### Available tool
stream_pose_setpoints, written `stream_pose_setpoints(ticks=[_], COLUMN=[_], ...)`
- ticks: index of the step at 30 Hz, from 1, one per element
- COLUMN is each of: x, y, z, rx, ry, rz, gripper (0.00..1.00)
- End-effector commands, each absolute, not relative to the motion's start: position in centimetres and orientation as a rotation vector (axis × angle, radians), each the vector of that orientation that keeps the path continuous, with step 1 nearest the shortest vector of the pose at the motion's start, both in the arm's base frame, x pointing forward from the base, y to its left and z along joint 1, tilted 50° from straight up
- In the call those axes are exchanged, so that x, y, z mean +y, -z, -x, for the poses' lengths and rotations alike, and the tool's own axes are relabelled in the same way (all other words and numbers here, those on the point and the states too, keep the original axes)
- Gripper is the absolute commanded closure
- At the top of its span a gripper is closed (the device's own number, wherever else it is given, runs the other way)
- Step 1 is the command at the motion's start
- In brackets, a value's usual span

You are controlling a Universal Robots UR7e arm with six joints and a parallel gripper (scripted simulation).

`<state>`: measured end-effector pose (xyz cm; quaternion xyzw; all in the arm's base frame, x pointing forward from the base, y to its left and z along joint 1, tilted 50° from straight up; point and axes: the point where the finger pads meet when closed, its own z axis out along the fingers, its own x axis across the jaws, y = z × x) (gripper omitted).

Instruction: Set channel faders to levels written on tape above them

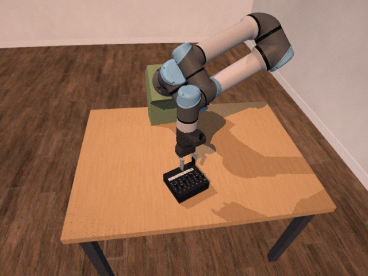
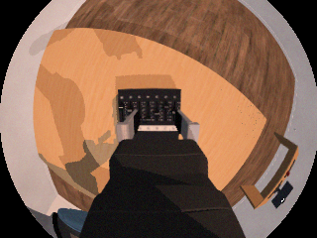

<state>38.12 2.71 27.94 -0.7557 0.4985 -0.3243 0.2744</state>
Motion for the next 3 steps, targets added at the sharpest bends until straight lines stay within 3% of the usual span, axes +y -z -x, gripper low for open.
stream_pose_setpoints(ticks=[1, 3], x=[2.71, 2.71], y=[-27.97, -27.97], z=[-38.12, -38.12], rx=[1.34, 1.34], ry=[0.873, 0.873], rz=[2.032, 2.032], gripper=[0.0, 0.0])
